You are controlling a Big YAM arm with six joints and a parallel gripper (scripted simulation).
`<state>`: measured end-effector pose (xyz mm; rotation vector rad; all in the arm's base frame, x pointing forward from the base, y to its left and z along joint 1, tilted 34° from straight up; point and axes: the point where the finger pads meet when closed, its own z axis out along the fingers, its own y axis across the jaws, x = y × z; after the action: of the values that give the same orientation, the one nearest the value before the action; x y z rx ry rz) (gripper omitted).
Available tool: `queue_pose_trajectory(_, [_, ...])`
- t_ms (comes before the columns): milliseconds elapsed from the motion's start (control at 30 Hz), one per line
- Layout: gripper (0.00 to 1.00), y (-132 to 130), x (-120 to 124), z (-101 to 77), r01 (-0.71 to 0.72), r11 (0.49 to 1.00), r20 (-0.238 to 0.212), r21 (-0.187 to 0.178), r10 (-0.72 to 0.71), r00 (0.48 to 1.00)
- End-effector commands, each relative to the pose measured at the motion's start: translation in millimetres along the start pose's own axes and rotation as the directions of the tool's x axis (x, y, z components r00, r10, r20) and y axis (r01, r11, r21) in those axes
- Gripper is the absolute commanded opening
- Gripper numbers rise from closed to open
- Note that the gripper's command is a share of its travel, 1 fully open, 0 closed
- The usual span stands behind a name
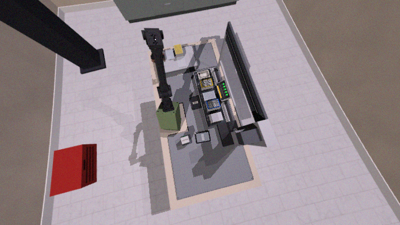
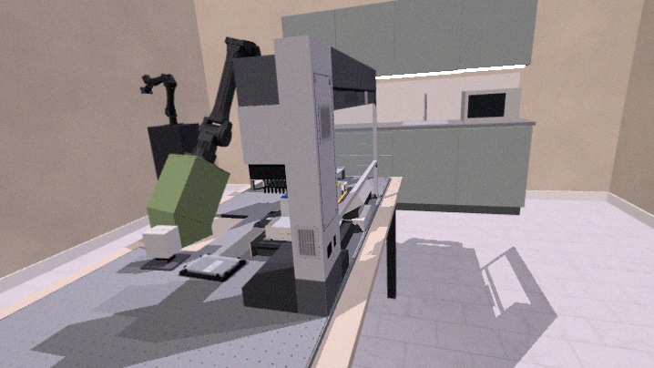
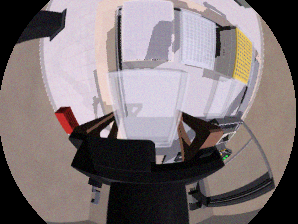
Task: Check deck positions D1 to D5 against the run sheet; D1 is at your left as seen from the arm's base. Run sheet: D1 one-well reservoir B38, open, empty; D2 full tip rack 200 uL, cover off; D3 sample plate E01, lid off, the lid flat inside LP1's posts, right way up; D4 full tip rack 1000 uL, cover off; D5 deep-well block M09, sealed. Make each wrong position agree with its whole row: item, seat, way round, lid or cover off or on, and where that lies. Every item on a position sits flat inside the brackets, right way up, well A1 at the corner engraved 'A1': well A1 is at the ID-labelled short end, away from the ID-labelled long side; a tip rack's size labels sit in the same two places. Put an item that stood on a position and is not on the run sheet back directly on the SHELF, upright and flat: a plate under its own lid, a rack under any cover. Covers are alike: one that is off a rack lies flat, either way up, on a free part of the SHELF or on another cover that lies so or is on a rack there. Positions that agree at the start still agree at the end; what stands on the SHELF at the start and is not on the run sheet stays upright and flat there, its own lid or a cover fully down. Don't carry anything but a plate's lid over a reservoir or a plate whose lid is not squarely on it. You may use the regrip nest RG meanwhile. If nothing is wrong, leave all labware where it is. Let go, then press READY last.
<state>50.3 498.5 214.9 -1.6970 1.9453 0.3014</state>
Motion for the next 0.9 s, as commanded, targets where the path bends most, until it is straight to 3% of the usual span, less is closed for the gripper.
queue_pose_trajectory(0, [0.0,-5,-11,4.9,-0.002,1.0,0.025,0.002,0.002,1.0])
queue_pose_trajectory(867, [0.0,-5,-10,45.4,-0.001,1.0,0.025,0.002,0.001,1.0])
